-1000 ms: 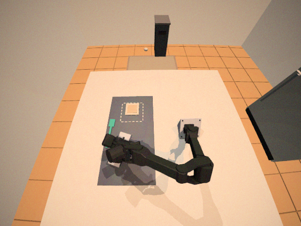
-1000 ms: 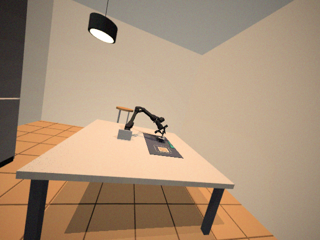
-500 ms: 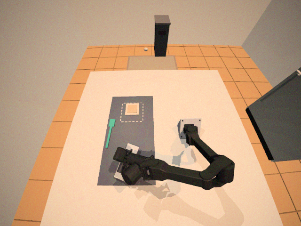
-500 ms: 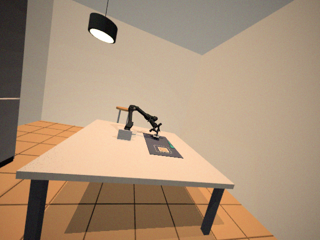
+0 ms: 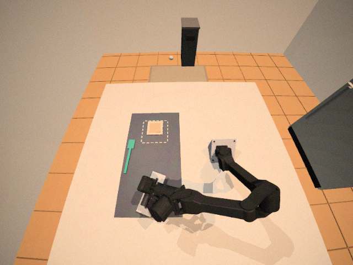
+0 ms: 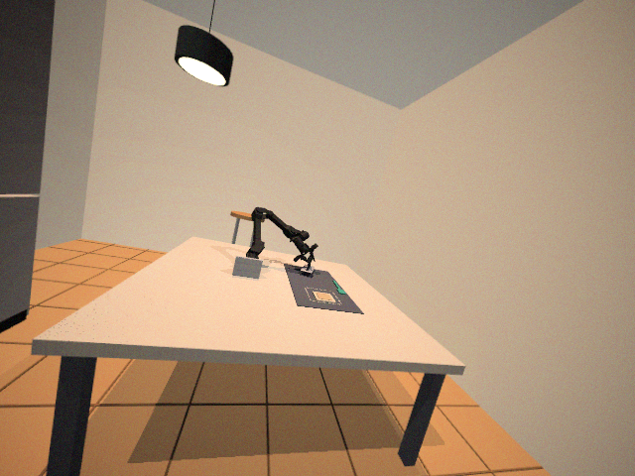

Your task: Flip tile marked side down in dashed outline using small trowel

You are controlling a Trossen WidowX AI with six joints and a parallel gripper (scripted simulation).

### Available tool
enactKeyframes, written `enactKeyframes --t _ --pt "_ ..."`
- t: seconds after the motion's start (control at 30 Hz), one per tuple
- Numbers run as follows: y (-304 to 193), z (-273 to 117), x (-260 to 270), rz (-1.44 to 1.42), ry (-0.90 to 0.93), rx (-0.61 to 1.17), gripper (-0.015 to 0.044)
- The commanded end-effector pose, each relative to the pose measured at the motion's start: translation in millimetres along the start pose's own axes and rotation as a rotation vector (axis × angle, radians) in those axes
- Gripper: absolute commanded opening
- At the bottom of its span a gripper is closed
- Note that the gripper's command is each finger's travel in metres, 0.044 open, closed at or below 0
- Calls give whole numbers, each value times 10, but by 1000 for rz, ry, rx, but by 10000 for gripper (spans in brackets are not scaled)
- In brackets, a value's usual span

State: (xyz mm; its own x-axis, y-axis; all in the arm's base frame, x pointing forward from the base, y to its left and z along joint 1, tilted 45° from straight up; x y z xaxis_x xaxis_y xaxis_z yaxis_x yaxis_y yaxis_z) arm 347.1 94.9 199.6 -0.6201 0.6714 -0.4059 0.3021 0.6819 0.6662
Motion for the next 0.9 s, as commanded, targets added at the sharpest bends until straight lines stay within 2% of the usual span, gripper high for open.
enactKeyframes --t 0.0,0.53,0.87 --pt "-1 40 22 6 -13 2 0" --pt "1 189 196 7 -12 1 0" --pt "1 189 196 7 -12 1 263"
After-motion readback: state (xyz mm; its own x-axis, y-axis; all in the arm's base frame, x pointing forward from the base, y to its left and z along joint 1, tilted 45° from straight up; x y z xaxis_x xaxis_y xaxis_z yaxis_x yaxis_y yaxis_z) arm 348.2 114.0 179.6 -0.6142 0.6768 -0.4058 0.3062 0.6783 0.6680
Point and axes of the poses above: the point midway between the two fingers, 35 mm back from their tips, its own z axis out along the fingers, its own x axis across the jaws, y = z × x, the point moved 4 cm from there along -z, back along the fingers, and after that the axes turned 1 degree about -z, right-handed, at the moved point
